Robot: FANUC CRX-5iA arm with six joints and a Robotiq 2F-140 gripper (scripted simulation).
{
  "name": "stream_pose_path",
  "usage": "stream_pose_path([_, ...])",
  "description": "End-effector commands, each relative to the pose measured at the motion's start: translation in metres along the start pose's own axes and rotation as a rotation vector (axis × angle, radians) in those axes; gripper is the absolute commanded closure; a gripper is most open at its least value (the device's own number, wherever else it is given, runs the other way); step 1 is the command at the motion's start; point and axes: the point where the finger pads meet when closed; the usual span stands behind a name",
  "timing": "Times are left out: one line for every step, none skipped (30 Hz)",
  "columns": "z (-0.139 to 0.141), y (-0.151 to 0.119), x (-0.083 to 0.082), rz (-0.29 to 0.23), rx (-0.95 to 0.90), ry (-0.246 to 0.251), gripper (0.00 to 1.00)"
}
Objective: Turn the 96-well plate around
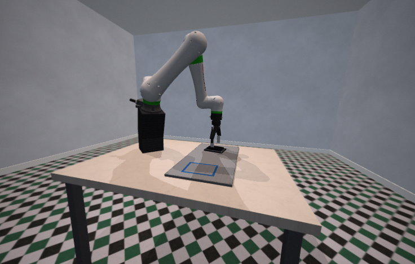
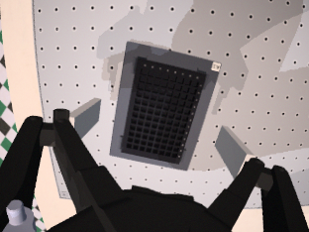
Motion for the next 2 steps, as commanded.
stream_pose_path([0.0,0.0003,-0.0126,-0.002,0.0,-0.001,0.0])
stream_pose_path([0.0,0.0003,-0.0153,-0.002,0.0,-0.001,0.0])
Point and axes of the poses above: the point where the finger pads meet when closed, its own x axis out along the fingers, its own z axis across the jaws, y = z × x, and after that the axes turned 3 degrees about x, right-handed
